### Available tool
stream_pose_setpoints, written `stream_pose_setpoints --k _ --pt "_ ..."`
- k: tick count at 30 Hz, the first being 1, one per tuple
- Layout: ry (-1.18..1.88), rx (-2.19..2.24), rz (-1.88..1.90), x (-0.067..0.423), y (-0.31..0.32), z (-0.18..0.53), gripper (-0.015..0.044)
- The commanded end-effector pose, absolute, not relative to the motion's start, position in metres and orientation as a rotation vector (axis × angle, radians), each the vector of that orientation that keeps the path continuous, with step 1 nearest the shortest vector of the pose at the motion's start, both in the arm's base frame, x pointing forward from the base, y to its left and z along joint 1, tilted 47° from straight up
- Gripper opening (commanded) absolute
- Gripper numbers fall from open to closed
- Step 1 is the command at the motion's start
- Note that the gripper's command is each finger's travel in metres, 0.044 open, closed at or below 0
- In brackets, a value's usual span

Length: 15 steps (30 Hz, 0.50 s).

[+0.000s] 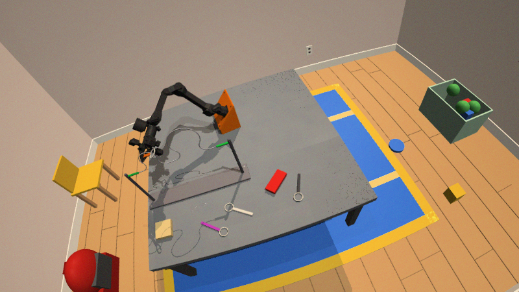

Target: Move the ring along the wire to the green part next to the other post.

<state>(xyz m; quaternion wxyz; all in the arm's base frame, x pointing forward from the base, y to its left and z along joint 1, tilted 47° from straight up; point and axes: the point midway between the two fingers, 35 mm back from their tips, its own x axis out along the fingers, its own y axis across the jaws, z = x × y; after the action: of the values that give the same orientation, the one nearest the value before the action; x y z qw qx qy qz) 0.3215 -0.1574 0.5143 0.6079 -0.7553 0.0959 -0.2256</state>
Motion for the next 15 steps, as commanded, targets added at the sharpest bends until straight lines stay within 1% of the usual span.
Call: stream_pose_setpoints --k 1,15 --pt "0.2 -1.835 -0.55 0.32 -0.155 0.52 -0.015" --pt "0.141 -2.116 -0.643 0.318 -0.147 0.536 -0.015"
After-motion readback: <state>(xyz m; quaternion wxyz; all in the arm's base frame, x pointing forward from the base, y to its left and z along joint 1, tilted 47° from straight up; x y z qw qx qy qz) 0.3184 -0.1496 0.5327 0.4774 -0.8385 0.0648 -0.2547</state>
